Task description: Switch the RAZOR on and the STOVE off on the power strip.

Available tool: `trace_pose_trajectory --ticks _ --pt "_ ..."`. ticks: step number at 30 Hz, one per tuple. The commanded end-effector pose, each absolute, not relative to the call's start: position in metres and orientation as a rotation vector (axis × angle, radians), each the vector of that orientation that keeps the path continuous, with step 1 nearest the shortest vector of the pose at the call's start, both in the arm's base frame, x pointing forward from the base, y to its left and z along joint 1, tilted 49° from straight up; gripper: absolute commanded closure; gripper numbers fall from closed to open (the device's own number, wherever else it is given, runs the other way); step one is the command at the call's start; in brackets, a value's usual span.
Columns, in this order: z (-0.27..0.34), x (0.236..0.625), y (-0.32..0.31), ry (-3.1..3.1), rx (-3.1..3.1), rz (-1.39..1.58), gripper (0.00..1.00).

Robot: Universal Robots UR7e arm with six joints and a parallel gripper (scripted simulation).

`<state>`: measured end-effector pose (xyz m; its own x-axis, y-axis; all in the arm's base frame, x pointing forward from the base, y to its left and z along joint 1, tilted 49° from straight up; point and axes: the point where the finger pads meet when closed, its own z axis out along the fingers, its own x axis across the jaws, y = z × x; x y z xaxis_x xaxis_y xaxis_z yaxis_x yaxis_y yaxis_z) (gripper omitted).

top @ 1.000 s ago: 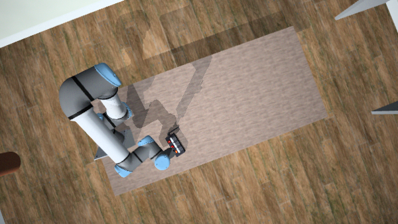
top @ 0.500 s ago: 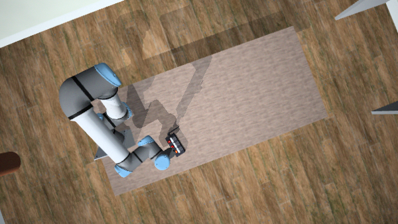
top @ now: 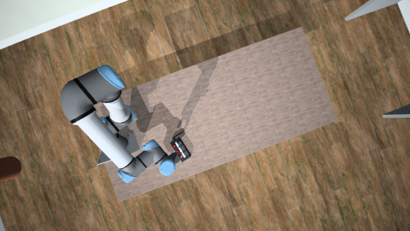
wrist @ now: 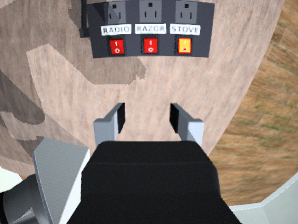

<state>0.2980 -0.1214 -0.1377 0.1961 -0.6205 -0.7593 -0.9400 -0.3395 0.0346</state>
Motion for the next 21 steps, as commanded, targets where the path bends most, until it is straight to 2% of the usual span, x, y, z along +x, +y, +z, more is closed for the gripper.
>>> trace_pose_trajectory --ticks 1,14,21 --pt "-0.138 0.298 -0.122 1.455 -2.037 0.966 0.00" --pt "-0.139 0.301 -0.120 1.439 -2.030 0.943 0.00" --pt "-0.152 0.337 -0.104 1.249 -1.951 0.619 0.00"
